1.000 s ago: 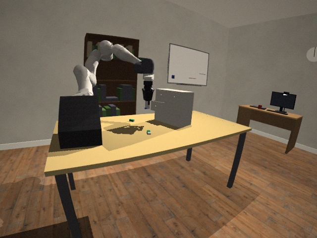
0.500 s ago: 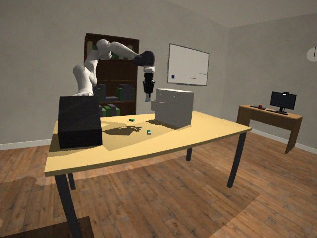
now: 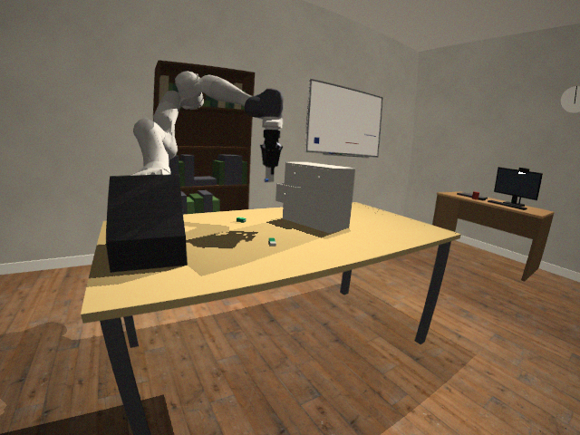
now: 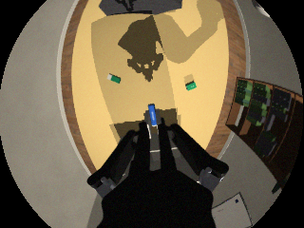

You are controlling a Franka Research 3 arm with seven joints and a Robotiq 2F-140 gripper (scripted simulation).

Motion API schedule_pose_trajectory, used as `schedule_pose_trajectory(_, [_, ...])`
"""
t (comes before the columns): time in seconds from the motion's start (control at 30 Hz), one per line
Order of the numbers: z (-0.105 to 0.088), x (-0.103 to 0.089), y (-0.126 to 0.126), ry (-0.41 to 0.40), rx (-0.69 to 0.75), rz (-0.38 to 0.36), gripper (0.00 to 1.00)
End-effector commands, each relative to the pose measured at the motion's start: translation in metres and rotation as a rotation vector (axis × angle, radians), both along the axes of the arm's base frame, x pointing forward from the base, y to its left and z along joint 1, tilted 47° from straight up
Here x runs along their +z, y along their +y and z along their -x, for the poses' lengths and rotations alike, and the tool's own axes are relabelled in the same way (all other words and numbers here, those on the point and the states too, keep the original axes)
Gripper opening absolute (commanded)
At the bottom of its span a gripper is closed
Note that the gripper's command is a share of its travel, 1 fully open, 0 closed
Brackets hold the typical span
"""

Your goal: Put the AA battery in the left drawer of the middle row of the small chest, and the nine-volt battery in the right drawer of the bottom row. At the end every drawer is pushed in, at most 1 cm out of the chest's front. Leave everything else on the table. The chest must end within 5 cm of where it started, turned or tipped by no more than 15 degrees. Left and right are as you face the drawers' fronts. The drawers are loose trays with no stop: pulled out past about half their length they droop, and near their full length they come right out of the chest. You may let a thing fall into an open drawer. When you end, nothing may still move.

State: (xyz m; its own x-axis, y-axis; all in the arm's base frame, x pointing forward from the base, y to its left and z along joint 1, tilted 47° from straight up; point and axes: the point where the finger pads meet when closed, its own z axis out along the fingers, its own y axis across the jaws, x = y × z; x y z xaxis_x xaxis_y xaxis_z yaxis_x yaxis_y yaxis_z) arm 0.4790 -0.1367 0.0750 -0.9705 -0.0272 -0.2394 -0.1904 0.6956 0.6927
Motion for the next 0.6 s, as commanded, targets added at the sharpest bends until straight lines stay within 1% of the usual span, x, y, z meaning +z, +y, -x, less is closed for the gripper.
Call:
schedule_pose_trajectory(0.0, [0.0011, 0.0017, -0.001, 0.007, -0.004, -0.003, 0.06])
schedule_pose_trajectory(0.3, [0.0014, 0.0014, -0.0008, -0.007, -0.017, -0.007, 0.06])
schedule_pose_trajectory(0.57, [0.0029, 0.0003, -0.0001, -0.06, -0.071, -0.021, 0.06])
